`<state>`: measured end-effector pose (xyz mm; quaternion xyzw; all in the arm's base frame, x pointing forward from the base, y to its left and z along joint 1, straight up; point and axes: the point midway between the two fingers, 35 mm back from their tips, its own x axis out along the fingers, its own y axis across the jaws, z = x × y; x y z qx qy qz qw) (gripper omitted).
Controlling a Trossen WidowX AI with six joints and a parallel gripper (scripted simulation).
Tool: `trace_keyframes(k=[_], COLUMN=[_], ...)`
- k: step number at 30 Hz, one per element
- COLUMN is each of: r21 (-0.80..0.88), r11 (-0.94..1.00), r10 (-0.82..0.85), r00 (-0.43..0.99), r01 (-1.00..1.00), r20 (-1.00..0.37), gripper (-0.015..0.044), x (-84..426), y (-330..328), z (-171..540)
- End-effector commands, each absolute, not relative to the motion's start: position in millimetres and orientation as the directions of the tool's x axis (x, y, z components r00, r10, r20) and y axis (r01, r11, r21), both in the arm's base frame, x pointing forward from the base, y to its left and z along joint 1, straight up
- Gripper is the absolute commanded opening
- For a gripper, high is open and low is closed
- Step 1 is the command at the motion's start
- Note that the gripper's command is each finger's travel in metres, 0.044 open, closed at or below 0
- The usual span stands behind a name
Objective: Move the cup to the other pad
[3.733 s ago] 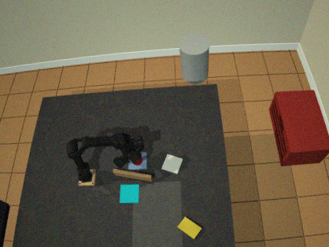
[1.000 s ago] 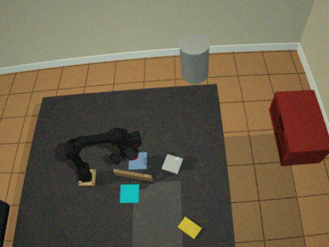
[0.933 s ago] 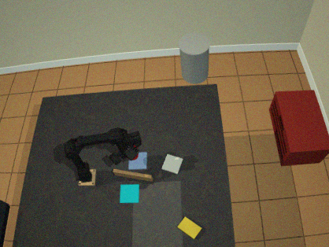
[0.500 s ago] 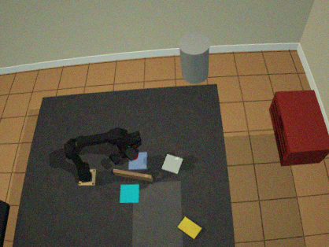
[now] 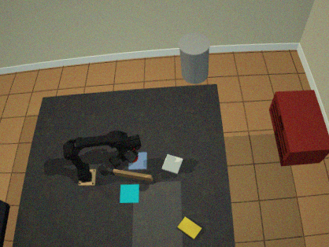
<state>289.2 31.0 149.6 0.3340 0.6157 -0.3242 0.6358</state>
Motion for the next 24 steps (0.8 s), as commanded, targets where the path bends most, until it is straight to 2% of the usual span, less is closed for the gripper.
trace_keyframes(k=[1,24], r21=[0.024,0.022], r11=[0.567,0.566], r10=[0.0,-0.004], r00=[0.03,0.029], r01=[0.824,0.824], r20=[-1.0,-1.0], gripper=[0.0,0.0], x=[285.8,274.0], y=[22.6,-23.7], z=[149.1,150.9])
